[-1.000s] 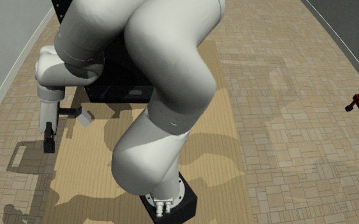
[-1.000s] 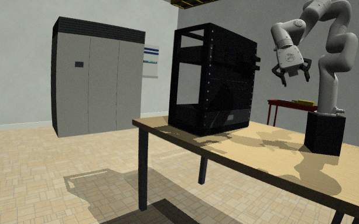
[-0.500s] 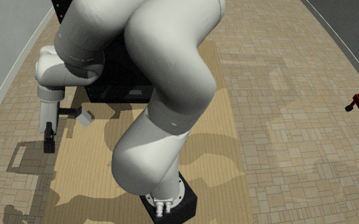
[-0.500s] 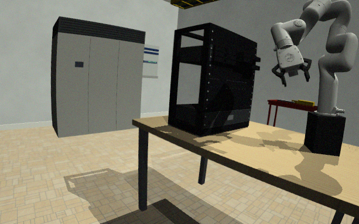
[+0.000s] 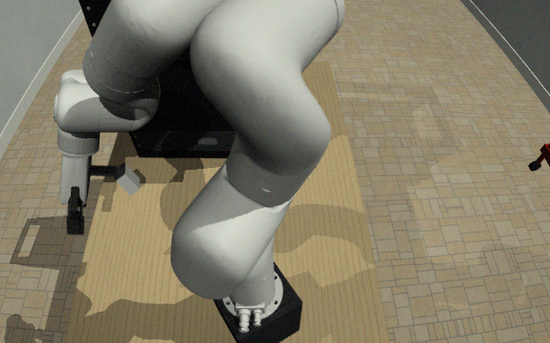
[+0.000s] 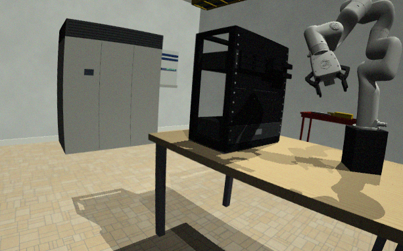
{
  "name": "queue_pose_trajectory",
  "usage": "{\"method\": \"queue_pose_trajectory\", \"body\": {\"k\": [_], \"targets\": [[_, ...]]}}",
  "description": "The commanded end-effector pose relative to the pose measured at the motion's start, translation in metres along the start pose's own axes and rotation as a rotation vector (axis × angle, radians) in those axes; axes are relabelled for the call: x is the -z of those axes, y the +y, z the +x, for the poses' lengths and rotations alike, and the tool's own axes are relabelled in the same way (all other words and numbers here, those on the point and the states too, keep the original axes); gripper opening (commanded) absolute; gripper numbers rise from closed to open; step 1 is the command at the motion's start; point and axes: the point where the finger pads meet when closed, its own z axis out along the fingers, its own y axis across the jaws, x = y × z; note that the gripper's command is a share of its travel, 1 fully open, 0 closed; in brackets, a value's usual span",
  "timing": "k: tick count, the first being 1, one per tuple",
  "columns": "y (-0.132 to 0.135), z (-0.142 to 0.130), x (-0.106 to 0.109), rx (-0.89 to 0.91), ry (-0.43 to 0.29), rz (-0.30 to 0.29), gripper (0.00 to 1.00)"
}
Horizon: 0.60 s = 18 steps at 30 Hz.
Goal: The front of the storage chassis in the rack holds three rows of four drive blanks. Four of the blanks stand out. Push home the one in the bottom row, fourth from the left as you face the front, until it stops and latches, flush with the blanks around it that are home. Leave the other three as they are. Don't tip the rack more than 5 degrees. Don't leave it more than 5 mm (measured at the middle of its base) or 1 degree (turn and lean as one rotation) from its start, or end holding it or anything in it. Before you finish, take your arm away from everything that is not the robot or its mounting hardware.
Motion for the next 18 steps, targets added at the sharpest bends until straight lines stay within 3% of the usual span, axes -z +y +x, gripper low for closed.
{"method": "queue_pose_trajectory", "body": {"k": [1, 18], "targets": [[-0.0005, -0.0013, 0.0007, -0.001, -0.003, 0.001, 1.00], [0.0001, -0.0008, -0.0055, -0.040, -0.013, -0.016, 1.00]]}}
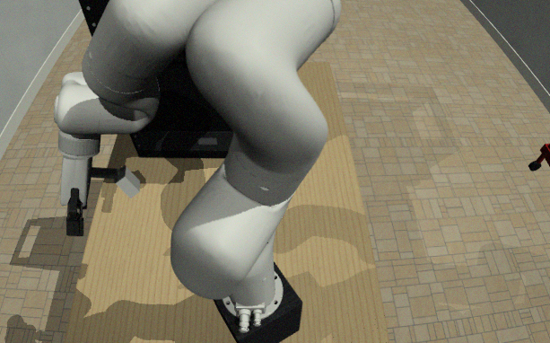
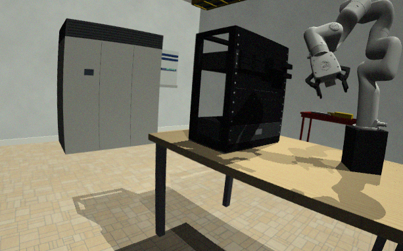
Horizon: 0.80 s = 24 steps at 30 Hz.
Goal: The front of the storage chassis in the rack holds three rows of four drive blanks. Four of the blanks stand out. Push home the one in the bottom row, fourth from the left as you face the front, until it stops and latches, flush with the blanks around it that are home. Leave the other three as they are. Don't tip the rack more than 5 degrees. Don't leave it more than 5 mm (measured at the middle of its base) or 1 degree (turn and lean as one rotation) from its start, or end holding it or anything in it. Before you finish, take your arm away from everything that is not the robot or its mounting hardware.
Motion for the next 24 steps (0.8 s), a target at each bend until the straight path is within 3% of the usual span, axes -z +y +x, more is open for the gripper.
{"method": "queue_pose_trajectory", "body": {"k": [1, 24], "targets": [[0.000, -0.001, -0.002, -0.018, -0.007, -0.006, 1.00], [0.001, 0.004, -0.028, -0.191, -0.037, -0.070, 1.00]]}}
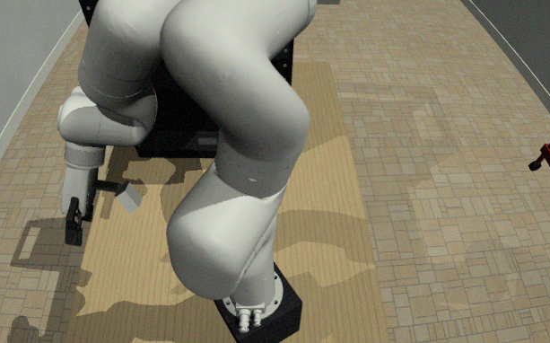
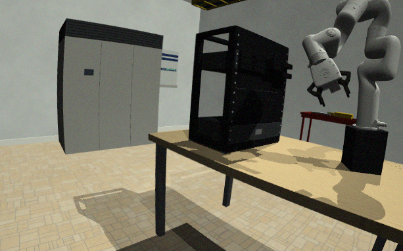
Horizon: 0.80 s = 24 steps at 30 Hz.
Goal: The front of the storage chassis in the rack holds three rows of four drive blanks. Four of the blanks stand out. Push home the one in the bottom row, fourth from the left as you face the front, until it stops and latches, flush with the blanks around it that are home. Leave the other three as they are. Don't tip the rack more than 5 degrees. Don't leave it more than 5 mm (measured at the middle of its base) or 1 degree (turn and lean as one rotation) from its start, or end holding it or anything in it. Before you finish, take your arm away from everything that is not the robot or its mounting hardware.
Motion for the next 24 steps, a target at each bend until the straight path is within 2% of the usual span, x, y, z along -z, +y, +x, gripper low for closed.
{"method": "queue_pose_trajectory", "body": {"k": [1, 17, 24], "targets": [[-0.001, 0.000, -0.005, -0.036, -0.008, -0.011, 1.00], [-0.007, 0.014, -0.038, -0.281, -0.024, -0.068, 1.00], [-0.013, 0.027, -0.058, -0.441, -0.024, -0.086, 1.00]]}}
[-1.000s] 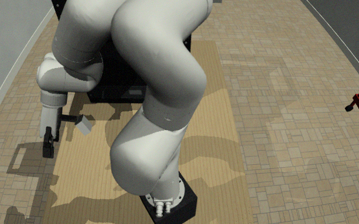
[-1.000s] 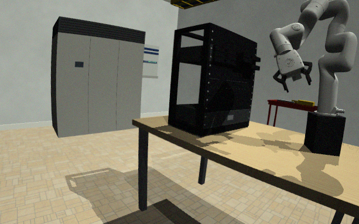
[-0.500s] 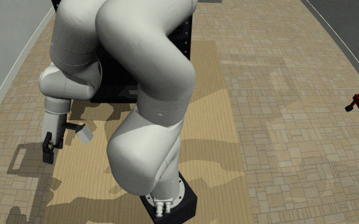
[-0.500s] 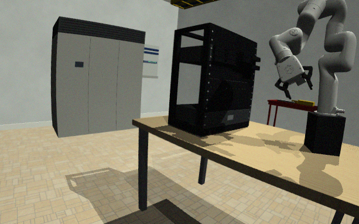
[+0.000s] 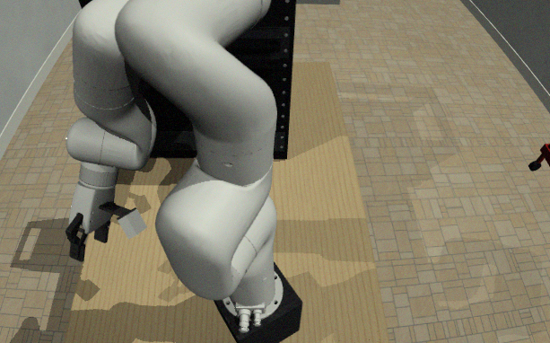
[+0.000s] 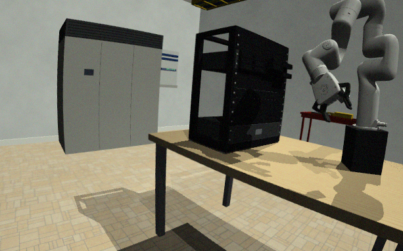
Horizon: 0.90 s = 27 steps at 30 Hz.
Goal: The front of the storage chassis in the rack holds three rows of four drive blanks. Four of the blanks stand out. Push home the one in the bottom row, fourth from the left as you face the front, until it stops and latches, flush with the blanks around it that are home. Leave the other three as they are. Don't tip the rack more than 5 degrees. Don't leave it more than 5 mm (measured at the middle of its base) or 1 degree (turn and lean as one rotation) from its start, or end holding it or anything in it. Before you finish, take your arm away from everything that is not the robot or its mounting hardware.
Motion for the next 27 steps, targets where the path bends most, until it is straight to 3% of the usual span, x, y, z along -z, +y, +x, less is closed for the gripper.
{"method": "queue_pose_trajectory", "body": {"k": [1, 12, 22, 27], "targets": [[-0.009, 0.006, -0.013, -0.112, -0.005, -0.009, 1.00], [-0.031, 0.026, -0.038, -0.354, -0.006, 0.000, 1.00], [-0.066, 0.059, -0.061, -0.651, -0.014, 0.062, 1.00], [-0.075, 0.067, -0.064, -0.712, -0.019, 0.082, 1.00]]}}
